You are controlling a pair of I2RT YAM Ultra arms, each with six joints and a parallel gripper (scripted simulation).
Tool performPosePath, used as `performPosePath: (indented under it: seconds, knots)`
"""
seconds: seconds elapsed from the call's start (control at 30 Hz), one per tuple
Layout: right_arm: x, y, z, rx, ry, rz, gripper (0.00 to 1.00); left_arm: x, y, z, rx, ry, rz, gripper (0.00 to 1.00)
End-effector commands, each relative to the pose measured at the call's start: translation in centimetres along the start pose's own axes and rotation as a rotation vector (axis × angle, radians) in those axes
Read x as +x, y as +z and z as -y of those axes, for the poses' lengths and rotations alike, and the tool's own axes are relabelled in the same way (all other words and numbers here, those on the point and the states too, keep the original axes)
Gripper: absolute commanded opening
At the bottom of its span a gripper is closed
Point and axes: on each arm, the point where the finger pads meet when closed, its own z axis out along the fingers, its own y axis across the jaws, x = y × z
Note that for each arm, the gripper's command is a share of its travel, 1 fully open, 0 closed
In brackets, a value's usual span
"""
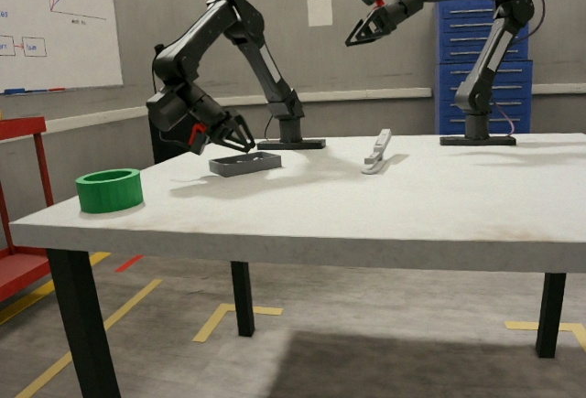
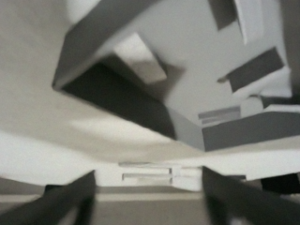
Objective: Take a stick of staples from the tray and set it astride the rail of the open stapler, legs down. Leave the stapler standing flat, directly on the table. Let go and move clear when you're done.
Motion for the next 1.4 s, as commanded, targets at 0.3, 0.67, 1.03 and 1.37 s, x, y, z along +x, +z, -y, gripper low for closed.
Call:
performPosePath:
  seconds: [0.3, 0.67, 1.03, 1.37]
  knots:
    - [-3.7, -3.7, -1.0, 0.012, -0.275, 0.453, 0.27, -0.4, -0.6, 0.0, -0.006, 0.001, 0.016, 1.00]
    - [-3.9, -4.1, -1.1, 0.151, -0.433, 0.777, 0.27, -0.4, -0.6, 0.0, -0.006, 0.001, 0.016, 1.00]
    - [-3.2, -2.7, -0.2, 0.203, -0.462, 0.783, 0.27, -0.4, -0.6, 0.0, -0.006, 0.001, 0.016, 1.00]
    - [-4.4, -2.2, -0.4, 0.208, -0.461, 0.780, 0.27, -0.4, -0.6, 0.0, -0.006, 0.001, 0.016, 1.00]
